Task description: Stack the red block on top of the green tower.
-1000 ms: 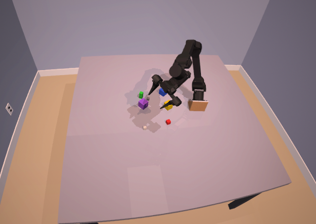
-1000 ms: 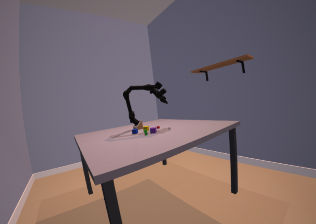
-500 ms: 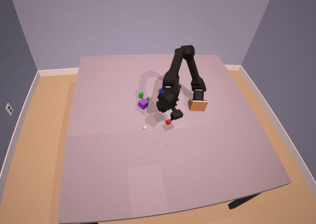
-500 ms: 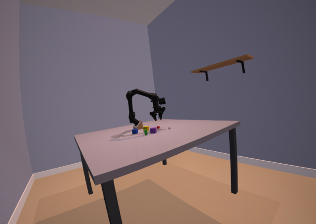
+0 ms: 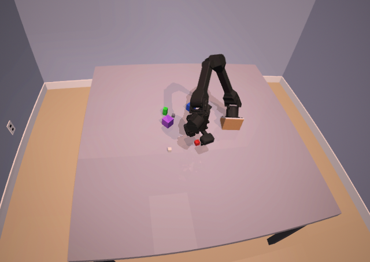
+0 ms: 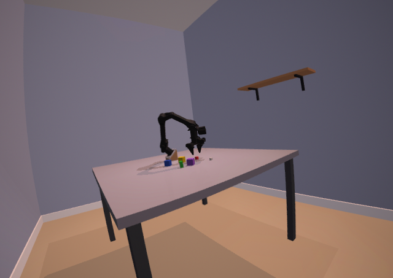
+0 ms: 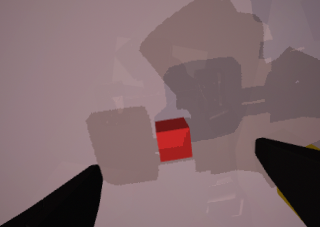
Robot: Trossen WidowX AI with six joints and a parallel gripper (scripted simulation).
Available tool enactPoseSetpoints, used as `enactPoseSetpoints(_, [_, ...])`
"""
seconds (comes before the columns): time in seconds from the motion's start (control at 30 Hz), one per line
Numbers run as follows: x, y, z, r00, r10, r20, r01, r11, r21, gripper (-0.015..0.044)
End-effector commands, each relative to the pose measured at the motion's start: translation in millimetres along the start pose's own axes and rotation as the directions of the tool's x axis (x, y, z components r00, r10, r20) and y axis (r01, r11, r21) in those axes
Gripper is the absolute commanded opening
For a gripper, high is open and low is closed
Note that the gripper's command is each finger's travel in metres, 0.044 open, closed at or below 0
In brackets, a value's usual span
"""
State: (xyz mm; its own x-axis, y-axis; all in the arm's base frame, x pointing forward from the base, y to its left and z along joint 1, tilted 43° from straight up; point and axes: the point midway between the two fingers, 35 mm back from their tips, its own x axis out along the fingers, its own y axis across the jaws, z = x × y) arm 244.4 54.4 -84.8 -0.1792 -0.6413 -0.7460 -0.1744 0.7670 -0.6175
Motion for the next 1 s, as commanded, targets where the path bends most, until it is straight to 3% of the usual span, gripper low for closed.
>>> enactPoseSetpoints(0.0, [8, 0, -3, 1.0, -0.006, -0.005, 0.006, 1.0, -0.007, 0.044])
enactPoseSetpoints(0.97, [38, 0, -3, 1.0, -0.007, -0.005, 0.007, 1.0, -0.007, 0.044])
